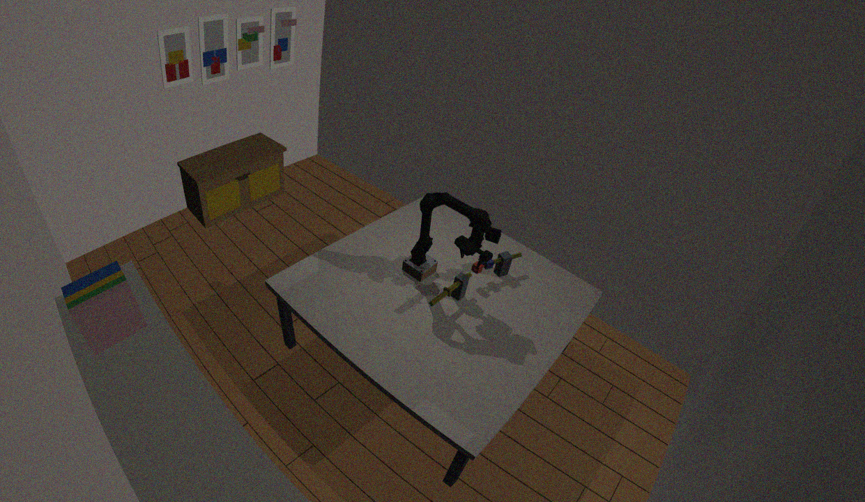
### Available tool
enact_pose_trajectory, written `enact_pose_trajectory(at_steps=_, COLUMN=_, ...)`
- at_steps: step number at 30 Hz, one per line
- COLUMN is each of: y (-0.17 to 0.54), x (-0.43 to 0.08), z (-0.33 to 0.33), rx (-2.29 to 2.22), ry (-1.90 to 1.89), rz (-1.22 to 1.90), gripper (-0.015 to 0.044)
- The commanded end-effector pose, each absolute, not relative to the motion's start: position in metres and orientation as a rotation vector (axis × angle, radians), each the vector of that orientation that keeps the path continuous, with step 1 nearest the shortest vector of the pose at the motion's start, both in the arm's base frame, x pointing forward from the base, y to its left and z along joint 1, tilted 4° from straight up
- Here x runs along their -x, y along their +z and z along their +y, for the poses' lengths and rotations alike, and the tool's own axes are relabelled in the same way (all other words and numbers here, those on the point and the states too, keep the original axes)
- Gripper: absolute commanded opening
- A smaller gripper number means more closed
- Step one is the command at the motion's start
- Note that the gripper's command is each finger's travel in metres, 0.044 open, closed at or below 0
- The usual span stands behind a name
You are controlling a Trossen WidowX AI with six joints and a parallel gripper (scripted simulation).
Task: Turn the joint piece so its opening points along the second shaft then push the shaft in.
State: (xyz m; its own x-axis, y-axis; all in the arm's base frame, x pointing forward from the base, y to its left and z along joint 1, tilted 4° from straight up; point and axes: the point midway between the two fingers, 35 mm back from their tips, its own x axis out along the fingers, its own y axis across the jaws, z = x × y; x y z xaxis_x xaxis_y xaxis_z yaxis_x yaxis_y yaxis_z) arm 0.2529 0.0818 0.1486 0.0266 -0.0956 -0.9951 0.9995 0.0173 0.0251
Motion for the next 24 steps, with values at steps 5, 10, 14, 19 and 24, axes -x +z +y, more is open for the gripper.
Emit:
enact_pose_trajectory(at_steps=5, y=0.147, x=-0.253, z=0.081, rx=-1.185, ry=-1.267, rz=1.089, gripper=0.0440)
enact_pose_trajectory(at_steps=10, y=0.128, x=-0.256, z=0.081, rx=-1.185, ry=-1.267, rz=1.088, gripper=0.0440)
enact_pose_trajectory(at_steps=14, y=0.111, x=-0.258, z=0.080, rx=-1.185, ry=-1.267, rz=1.088, gripper=0.0440)
enact_pose_trajectory(at_steps=19, y=0.090, x=-0.258, z=0.079, rx=-1.184, ry=-1.267, rz=1.089, gripper=0.0440)
enact_pose_trajectory(at_steps=24, y=0.069, x=-0.256, z=0.077, rx=-1.184, ry=-1.267, rz=1.089, gripper=0.0440)
